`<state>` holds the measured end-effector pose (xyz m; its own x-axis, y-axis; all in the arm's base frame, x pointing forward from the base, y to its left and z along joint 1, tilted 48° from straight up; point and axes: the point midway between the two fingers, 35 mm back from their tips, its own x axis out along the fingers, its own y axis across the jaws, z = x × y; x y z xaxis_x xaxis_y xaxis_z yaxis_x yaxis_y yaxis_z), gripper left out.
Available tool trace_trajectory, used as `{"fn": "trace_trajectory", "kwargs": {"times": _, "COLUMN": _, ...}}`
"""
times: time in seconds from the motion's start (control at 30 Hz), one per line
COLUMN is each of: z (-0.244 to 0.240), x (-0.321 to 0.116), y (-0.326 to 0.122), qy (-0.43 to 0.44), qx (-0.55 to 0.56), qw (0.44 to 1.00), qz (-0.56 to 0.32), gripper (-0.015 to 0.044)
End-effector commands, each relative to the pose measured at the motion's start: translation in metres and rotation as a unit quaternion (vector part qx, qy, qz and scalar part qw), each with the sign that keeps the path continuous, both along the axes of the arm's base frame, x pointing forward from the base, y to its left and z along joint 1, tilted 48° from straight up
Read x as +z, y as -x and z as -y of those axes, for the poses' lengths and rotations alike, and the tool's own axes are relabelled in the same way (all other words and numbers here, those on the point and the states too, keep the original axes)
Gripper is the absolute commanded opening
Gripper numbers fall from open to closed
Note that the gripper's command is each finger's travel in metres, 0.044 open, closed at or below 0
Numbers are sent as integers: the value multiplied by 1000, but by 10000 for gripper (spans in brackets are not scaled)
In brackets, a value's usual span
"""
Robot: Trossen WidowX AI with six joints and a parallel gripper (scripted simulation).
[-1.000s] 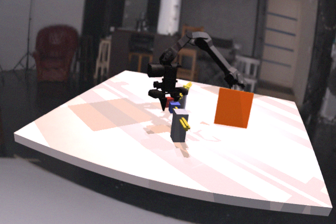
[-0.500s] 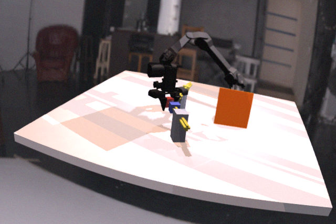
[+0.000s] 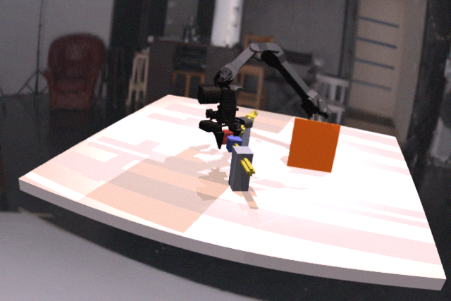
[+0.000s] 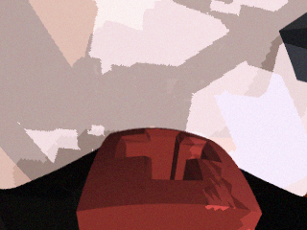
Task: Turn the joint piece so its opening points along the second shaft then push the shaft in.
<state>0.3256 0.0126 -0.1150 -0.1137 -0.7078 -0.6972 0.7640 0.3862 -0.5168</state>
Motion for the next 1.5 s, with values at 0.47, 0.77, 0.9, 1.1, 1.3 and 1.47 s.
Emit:
{"fn": "trace_trajectory", "kwargs": {"times": 0.47, "z": 1, "x": 0, "y": -1, "qy": 1, "qx": 0, "qw": 1000, "qz": 0, "gripper": 182}}
{"fn": "trace_trajectory", "kwargs": {"times": 0.77, "z": 1, "x": 0, "y": -1, "qy": 1, "qx": 0, "qw": 1000, "qz": 0, "gripper": 182}}
{"fn": "trace_trajectory", "kwargs": {"times": 0.9, "z": 1, "x": 0, "y": -1, "qy": 1, "qx": 0, "qw": 1000, "qz": 0, "gripper": 182}}
{"fn": "trace_trajectory", "kwargs": {"times": 1.1, "z": 0, "x": 0, "y": 0, "qy": 0, "qx": 0, "qw": 1000, "qz": 0, "gripper": 147}}
{"fn": "trace_trajectory", "kwargs": {"times": 1.3, "z": 0, "x": 0, "y": 0, "qy": 0, "qx": 0, "qw": 1000, "qz": 0, "gripper": 42}}
{"fn": "trace_trajectory", "kwargs": {"times": 1.47, "z": 0, "x": 0, "y": 0, "qy": 0, "qx": 0, "qw": 1000, "qz": 0, "gripper": 0}}
